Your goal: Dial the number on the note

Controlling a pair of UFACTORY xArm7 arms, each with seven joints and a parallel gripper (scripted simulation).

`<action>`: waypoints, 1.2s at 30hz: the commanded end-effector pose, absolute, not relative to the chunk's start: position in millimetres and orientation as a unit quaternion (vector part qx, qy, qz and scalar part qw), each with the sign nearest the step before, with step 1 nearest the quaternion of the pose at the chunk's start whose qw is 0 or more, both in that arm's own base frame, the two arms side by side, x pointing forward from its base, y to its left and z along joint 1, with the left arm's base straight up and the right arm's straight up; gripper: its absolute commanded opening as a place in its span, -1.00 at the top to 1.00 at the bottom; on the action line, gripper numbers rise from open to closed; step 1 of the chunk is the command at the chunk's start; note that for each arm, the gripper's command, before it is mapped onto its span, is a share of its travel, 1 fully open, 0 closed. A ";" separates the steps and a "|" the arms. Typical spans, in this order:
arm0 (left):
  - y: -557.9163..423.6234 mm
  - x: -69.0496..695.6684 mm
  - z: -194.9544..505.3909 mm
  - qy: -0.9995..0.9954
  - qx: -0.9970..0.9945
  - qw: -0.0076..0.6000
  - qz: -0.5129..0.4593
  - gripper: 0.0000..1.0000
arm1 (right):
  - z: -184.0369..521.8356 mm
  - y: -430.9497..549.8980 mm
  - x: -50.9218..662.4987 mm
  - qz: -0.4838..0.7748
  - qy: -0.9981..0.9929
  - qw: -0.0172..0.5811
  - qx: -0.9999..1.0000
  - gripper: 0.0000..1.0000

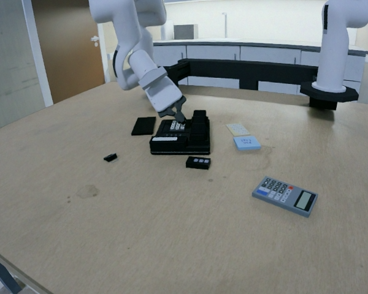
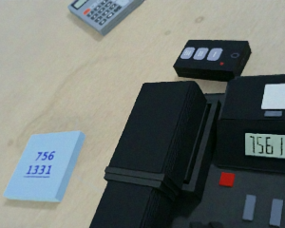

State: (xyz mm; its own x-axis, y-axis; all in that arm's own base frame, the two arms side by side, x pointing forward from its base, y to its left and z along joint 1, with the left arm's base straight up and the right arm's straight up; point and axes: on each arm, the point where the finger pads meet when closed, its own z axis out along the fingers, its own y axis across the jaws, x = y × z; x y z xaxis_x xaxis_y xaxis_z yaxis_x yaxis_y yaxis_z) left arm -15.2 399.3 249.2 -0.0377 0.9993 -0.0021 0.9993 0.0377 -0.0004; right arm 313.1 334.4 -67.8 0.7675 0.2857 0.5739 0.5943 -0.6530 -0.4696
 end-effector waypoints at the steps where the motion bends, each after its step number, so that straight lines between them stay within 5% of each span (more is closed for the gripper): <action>1: 399.8 -15.1 250.0 0.720 0.694 0.000 0.000 -1.00 | -65.6 334.7 313.5 -0.232 -0.250 0.333 -0.879 1.00; 36: 399.8 -15.1 250.0 0.720 0.694 0.000 0.000 -1.00 | -68.9 303.5 325.1 -0.232 -0.250 0.333 -0.879 1.00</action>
State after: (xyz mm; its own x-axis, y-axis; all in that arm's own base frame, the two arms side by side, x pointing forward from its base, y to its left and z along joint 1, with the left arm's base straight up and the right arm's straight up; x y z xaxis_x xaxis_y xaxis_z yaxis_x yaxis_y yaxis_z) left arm -15.2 399.3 249.2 -0.0377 0.9993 -0.0021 0.9993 0.0377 -0.0004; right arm 324.7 303.1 -68.1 0.7684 0.2850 0.5729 0.5931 -0.6535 -0.4703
